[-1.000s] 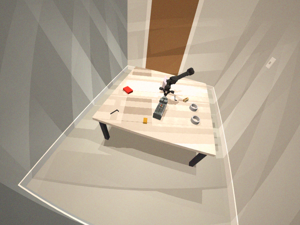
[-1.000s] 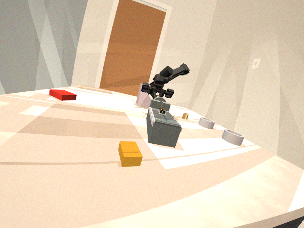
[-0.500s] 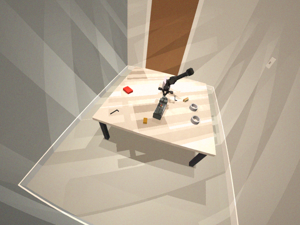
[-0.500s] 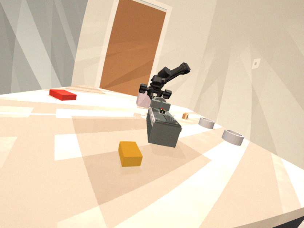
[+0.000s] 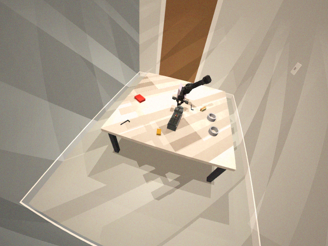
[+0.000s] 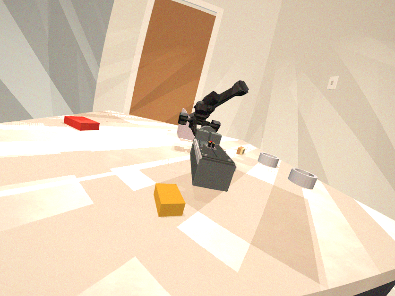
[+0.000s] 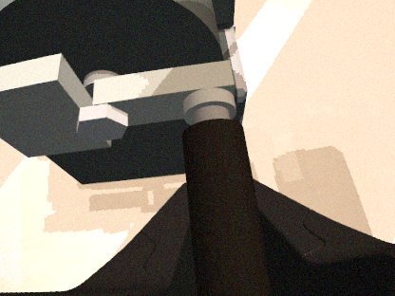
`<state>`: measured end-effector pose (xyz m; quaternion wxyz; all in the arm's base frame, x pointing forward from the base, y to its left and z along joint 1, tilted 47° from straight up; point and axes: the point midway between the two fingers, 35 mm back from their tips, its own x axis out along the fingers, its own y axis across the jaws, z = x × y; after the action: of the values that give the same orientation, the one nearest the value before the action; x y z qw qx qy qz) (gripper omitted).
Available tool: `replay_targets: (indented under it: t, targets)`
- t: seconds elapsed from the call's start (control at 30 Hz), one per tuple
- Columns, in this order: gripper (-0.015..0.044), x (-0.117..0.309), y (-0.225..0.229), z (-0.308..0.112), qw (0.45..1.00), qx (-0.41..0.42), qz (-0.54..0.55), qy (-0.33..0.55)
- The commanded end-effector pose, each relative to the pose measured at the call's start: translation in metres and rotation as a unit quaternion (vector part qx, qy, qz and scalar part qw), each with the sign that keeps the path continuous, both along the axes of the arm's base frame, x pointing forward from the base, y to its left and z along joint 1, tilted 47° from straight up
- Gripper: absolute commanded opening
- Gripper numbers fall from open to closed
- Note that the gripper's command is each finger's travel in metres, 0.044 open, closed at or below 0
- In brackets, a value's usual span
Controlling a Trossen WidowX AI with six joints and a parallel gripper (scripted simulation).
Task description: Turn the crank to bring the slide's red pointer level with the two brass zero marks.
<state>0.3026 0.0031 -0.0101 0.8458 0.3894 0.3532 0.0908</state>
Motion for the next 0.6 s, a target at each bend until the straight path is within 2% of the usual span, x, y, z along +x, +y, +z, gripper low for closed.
replay_targets:
  t: [0.0,0.57]
  targets:
    - [0.0,0.0,0.006,-0.006,1.0,0.0,0.001,0.006]
    - [0.0,0.004,0.033,-0.008,1.0,0.001,0.001,0.006]
